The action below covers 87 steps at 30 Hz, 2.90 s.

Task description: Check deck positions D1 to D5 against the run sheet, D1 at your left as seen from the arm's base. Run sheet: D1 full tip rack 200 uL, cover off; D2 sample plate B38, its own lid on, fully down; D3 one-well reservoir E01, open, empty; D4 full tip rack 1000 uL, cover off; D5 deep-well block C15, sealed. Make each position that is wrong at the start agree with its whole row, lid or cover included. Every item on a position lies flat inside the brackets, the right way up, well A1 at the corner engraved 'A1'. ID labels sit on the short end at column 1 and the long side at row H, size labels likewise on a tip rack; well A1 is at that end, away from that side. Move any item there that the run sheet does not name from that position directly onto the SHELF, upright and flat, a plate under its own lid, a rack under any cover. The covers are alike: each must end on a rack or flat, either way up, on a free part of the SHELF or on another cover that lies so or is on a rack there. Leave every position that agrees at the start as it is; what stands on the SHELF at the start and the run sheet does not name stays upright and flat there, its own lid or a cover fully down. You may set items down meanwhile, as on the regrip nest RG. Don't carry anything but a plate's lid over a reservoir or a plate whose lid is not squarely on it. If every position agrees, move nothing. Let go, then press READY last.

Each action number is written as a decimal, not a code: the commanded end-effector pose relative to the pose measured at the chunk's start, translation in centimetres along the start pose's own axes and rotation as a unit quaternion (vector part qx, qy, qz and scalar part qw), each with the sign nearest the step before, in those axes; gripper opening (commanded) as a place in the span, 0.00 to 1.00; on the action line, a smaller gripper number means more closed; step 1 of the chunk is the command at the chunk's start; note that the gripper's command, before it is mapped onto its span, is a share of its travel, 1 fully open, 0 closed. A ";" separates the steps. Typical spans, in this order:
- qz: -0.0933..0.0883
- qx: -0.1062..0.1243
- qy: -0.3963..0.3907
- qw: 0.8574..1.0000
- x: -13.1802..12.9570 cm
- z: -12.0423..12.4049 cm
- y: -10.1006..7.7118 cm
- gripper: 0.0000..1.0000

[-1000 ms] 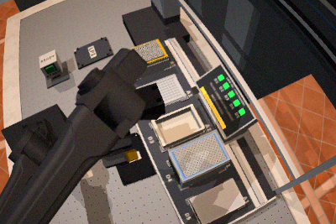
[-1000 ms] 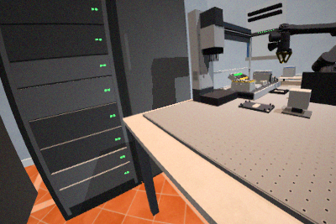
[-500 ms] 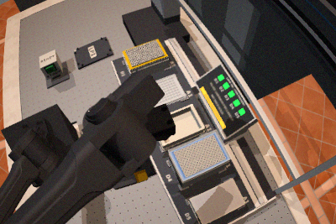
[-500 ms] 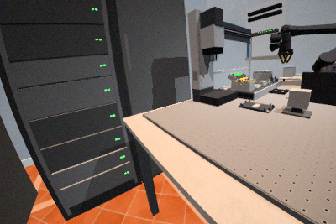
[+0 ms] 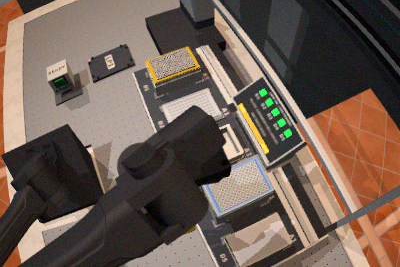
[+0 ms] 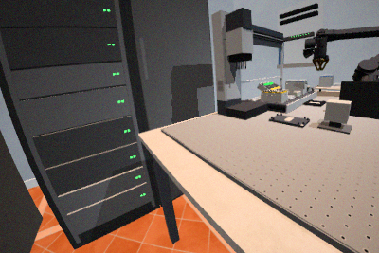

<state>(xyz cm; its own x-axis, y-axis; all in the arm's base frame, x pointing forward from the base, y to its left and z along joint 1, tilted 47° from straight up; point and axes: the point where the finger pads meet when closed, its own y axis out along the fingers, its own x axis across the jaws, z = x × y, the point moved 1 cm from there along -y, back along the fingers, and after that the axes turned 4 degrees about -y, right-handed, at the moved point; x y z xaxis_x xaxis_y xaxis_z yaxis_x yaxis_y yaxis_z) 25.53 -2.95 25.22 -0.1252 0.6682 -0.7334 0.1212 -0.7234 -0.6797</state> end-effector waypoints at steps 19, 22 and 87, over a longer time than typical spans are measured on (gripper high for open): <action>-0.002 -0.013 0.005 1.000 -1.4 -11.2 -0.5 1.00; -0.002 -0.013 0.005 1.000 -1.5 -12.7 -0.5 1.00; 0.001 0.001 -0.010 1.000 -0.7 -15.1 6.8 1.00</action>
<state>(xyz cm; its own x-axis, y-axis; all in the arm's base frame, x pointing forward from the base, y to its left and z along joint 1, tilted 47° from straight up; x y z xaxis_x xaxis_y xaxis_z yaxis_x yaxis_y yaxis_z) 40.68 -5.35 21.08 -0.1442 0.6660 -0.7319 0.1081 -0.7246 -0.6807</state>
